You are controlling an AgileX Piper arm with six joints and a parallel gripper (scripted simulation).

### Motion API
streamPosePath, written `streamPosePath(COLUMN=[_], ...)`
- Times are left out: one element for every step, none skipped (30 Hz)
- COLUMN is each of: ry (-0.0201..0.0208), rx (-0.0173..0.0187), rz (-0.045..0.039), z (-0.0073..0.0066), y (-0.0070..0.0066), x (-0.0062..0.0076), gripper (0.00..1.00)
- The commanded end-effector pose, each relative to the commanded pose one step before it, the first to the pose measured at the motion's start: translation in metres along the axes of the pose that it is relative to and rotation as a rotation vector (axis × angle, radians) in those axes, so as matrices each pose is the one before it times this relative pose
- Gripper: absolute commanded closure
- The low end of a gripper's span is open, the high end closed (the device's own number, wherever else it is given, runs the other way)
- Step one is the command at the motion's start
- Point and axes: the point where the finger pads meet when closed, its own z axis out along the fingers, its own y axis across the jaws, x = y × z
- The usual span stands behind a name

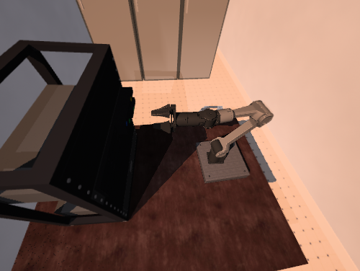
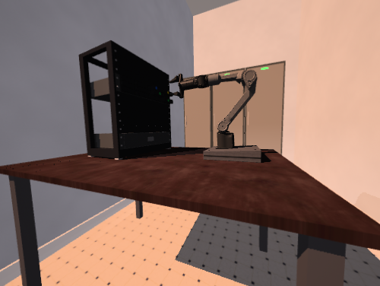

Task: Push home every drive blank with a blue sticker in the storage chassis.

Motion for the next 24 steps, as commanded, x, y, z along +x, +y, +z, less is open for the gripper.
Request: streamPosePath(ry=[0.00086,-0.00004,-0.00001,-0.00001,0.0,0.0,-0.00001,0.0,0.00001,0.0,0.0,0.0,0.0,0.0,0.0,0.0,0.0,0.0,0.0,0.0,0.0,0.0,0.0,0.0], rx=[0.00505,-0.00077,-0.00085,-0.00075,0.0,0.0,-0.00064,-0.00061,-0.00057,-0.00046,-0.00037,-0.00028,-0.00021,-0.00014,-0.00009,-0.00005,-0.00002,0.0,0.0,0.0,0.0,0.0,0.0,0.0], rz=[0.00082,-0.00014,-0.00001,-0.00005,0.0,0.0,-0.00008,-0.00004,-0.00001,-0.00002,-0.00003,-0.00003,-0.00002,-0.00002,-0.00001,-0.00001,0.0,0.0,0.0,0.0,0.0,0.0,0.0,0.0], z=[0.00431,0.00225,0.00238,0.00209,0.0,0.0,0.00181,0.0017,0.00155,0.00127,0.00101,0.00078,0.00057,0.0004,0.00025,0.00013,0.00005,0.00001,0.0,0.0,0.0,0.0,0.0,0.0], y=[-0.00037,-0.00036,-0.00042,-0.00036,0.0,0.0,-0.0003,-0.00029,-0.00027,-0.00021,-0.00017,-0.00013,-0.00009,-0.00006,-0.00004,-0.00002,-0.00001,0.0,0.0,0.0,0.0,0.0,0.0,0.0], x=[-0.00355,-0.00234,-0.00225,-0.00206,0.0,0.0,-0.00185,-0.00167,-0.00147,-0.00124,-0.00101,-0.00079,-0.00059,-0.00041,-0.00025,-0.00013,-0.00005,-0.00001,0.0,0.0,0.0,0.0,0.0,0.0], gripper=[0.0,0.0,0.0,0.0,0.0,0.0,0.0,0.0,0.0,0.0,0.0,0.0,0.0,0.0,0.0,0.0,0.0,0.0,0.0,0.0,0.0,0.0,0.0,0.0])
